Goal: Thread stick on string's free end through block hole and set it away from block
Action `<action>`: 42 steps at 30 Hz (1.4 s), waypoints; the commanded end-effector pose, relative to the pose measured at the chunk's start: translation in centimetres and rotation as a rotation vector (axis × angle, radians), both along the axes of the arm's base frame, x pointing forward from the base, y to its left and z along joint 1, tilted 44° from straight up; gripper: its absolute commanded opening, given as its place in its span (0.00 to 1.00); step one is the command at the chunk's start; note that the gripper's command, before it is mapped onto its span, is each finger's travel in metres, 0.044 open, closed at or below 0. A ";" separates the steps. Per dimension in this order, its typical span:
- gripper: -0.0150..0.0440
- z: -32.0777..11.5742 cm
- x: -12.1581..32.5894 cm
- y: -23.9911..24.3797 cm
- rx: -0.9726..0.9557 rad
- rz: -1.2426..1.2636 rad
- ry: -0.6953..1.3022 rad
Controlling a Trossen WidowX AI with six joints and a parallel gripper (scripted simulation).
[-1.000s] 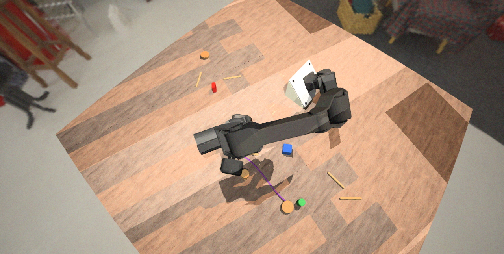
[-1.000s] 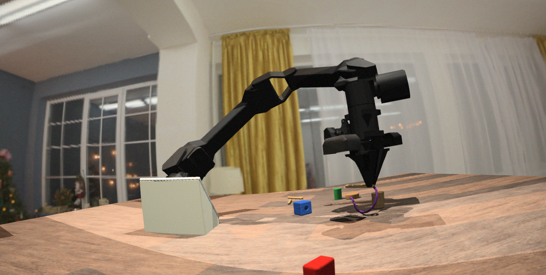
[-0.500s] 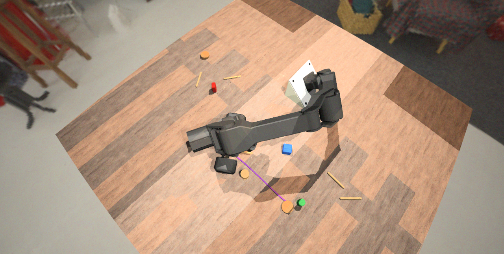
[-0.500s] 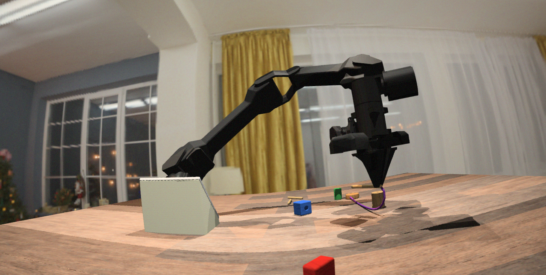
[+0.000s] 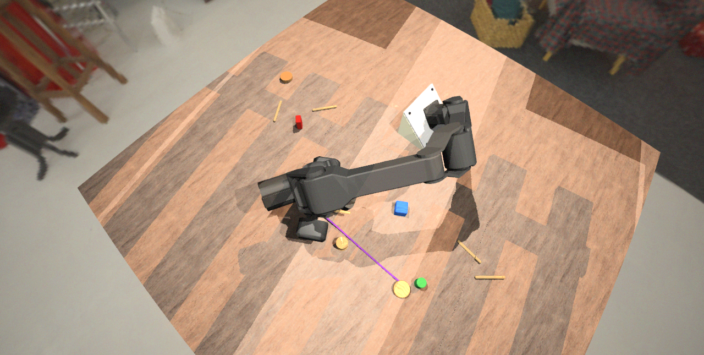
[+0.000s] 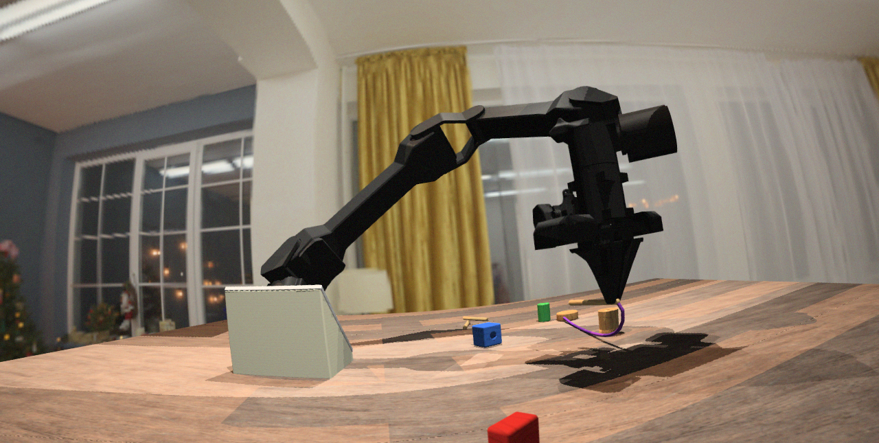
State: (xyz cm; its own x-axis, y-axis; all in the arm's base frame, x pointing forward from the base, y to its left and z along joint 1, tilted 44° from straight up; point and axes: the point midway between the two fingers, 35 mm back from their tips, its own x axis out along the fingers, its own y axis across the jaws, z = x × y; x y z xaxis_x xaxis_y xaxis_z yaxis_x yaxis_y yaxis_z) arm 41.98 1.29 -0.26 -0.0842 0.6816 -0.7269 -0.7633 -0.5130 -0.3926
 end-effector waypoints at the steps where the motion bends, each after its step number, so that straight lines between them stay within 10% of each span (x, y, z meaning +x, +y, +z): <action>1: 0.25 -0.3 -0.4 0.1 -0.003 0.004 -0.001; 42: 0.25 -2.9 -4.4 1.5 -0.001 0.004 0.002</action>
State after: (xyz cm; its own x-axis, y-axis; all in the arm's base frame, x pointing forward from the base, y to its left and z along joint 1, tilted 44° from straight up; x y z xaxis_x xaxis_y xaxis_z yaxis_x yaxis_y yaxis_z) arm 37.92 2.73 -3.12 -0.0900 0.6792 -0.7284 -0.7579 -0.5213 -0.3924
